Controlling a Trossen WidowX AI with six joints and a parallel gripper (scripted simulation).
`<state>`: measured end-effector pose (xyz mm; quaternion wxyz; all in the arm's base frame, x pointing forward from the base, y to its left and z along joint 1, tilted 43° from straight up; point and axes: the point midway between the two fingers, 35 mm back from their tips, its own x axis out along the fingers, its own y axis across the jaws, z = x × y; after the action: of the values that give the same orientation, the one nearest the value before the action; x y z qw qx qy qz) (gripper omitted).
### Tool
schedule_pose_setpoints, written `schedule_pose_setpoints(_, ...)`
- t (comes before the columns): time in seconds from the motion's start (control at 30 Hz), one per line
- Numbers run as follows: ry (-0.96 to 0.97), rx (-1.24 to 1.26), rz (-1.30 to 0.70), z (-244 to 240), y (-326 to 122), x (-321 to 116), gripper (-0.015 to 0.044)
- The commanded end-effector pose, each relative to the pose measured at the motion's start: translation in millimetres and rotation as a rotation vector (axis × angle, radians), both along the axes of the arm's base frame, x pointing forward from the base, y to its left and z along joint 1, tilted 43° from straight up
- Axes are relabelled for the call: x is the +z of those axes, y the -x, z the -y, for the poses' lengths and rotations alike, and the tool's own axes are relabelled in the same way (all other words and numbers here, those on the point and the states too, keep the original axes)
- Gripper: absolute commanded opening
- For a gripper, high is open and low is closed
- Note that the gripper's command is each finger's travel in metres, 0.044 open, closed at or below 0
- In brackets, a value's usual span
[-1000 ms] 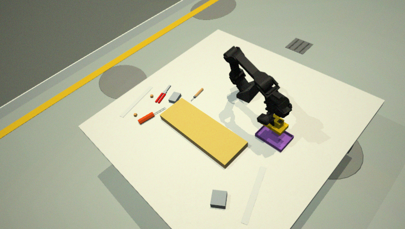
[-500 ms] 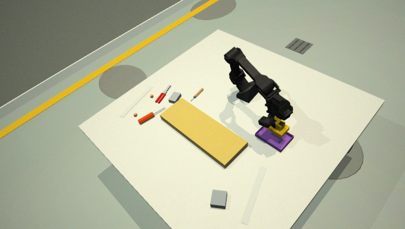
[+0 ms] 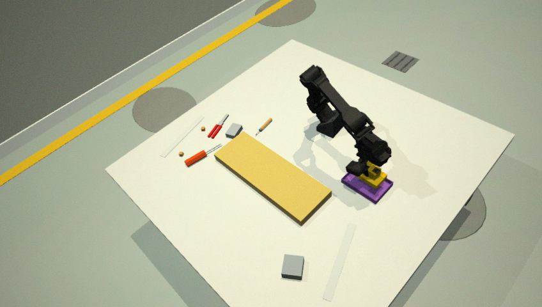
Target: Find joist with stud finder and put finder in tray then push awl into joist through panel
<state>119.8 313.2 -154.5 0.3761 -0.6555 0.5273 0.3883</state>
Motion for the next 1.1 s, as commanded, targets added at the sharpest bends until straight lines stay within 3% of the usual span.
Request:
schedule_pose_setpoints(0.0,-0.003,0.007,0.003,4,-2,-5,0.0000)
schedule_pose_setpoints(1.07,-0.001,0.007,0.004,36,-10,-39,0.0000)
